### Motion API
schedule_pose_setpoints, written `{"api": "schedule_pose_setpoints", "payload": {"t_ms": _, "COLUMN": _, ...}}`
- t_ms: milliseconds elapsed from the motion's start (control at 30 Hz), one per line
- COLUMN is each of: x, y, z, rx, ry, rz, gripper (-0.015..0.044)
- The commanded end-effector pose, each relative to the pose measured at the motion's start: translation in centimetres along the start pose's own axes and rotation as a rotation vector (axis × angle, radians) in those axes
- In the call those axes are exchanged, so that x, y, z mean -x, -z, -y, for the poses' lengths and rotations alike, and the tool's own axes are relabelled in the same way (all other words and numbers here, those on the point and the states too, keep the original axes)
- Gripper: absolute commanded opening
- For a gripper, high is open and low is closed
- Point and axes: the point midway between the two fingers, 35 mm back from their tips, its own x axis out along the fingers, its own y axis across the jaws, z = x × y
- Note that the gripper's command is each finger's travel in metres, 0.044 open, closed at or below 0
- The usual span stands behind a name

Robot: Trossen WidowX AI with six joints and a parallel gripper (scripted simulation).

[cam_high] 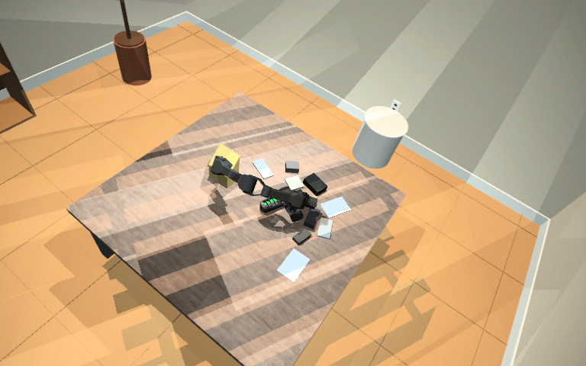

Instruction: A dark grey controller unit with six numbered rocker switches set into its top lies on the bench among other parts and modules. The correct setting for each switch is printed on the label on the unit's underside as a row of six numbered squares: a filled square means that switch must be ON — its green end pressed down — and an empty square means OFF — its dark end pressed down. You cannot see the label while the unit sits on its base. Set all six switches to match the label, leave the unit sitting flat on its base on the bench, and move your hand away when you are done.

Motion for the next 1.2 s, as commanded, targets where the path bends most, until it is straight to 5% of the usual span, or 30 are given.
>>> {"api": "schedule_pose_setpoints", "payload": {"t_ms": 0, "x": -0.2, "y": 0.1, "z": -0.2, "rx": 0.008, "ry": 0.001, "rz": -0.006, "gripper": 0.0}}
{"api": "schedule_pose_setpoints", "payload": {"t_ms": 1167, "x": -0.6, "y": 0.1, "z": -1.4, "rx": 0.009, "ry": 0.001, "rz": -0.006, "gripper": 0.0}}
